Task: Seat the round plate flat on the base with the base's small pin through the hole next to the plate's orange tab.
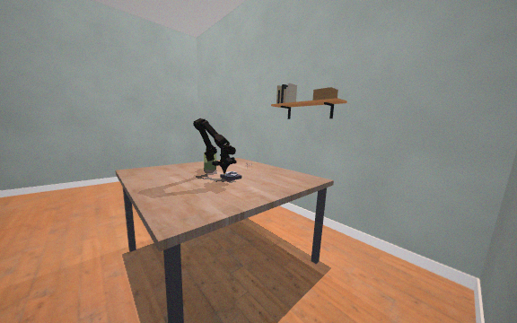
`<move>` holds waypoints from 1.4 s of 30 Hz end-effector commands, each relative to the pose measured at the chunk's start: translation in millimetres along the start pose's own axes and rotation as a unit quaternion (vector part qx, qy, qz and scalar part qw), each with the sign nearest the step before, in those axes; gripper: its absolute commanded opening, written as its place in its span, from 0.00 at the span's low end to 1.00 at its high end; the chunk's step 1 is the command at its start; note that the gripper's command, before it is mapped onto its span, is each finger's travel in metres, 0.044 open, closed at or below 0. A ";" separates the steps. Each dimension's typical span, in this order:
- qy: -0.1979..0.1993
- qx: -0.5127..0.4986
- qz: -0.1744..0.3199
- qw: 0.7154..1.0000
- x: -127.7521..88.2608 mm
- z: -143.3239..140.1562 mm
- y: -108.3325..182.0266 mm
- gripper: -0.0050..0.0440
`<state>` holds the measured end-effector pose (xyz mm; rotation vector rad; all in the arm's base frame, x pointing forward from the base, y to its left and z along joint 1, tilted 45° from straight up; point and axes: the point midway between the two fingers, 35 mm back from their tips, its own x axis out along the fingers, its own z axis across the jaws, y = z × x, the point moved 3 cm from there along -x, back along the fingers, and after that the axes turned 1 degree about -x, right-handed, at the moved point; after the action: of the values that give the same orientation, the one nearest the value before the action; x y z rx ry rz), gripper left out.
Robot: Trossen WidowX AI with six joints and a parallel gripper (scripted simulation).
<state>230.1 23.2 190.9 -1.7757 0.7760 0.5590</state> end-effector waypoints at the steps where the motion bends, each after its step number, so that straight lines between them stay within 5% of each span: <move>1: 0.000 0.002 -0.001 1.000 -1.8 0.5 4.9 0.00; 42: 0.000 0.001 0.001 1.000 -4.5 10.5 21.8 0.00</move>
<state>214.6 29.0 178.3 -1.7766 0.7814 0.5644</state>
